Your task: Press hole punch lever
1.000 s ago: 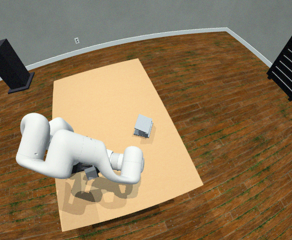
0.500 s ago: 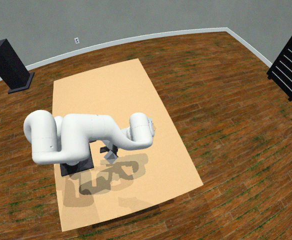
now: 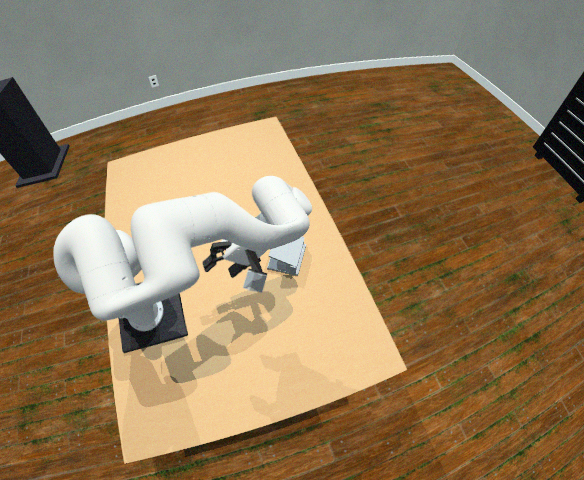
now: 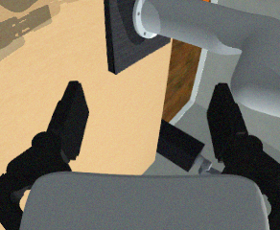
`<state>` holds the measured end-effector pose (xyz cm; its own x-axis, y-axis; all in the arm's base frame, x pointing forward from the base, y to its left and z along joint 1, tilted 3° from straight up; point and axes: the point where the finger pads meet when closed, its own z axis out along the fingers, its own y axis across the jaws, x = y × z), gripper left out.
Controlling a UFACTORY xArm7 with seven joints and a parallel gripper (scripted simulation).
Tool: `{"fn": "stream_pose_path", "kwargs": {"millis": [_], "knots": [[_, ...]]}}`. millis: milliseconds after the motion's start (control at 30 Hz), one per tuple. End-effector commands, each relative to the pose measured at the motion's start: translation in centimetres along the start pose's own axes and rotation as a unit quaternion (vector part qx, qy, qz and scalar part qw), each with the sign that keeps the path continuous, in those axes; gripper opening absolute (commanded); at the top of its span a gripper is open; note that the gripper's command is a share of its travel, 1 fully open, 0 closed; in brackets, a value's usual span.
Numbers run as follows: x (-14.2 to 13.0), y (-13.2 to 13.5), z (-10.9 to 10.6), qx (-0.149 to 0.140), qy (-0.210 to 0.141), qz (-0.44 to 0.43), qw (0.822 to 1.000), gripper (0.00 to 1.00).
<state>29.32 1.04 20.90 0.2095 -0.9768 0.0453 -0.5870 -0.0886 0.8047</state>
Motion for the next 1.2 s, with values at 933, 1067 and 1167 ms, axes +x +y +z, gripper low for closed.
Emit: {"fn": "stream_pose_path", "kwargs": {"millis": [933, 1067, 1167], "knots": [[-8.9, -13.6, -10.1, 0.342, 0.172, -0.34, 0.859, 1.0], [-9.4, -14.3, -10.7, 0.36, 0.181, -0.358, 0.842, 1.0], [-10.2, -15.8, -11.6, 0.389, 0.196, -0.387, 0.813, 1.0]]}}
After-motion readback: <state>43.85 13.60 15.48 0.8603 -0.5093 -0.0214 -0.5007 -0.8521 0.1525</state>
